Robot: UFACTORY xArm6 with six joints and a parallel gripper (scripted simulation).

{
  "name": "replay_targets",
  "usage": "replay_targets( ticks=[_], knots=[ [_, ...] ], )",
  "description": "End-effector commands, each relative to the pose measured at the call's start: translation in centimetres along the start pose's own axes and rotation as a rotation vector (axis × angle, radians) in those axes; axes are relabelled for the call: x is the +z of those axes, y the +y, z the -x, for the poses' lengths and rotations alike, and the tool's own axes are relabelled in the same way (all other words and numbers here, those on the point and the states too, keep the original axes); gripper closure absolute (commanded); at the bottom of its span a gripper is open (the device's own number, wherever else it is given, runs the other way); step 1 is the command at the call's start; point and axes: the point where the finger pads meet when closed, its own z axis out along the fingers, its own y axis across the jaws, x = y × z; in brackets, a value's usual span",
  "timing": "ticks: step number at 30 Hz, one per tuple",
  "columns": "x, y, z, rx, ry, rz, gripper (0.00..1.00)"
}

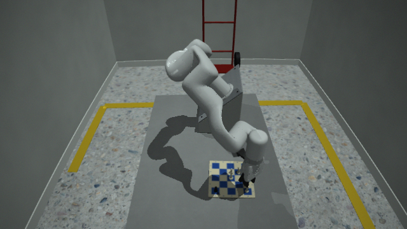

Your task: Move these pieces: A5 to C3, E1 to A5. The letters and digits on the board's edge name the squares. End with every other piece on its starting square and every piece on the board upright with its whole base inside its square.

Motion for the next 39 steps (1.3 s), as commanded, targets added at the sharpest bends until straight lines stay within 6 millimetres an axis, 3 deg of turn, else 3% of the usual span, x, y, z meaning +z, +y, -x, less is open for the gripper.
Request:
replay_targets(
  ticks=[1,14,39],
  knots=[
    [0.3,-0.1,0.2,0.001,-0.005,-0.002,0.66],
    [2.0,-0.1,0.2,0.001,-0.005,-0.002,0.66],
    [2.5,-0.1,0.2,0.001,-0.005,-0.002,0.66]
  ],
)
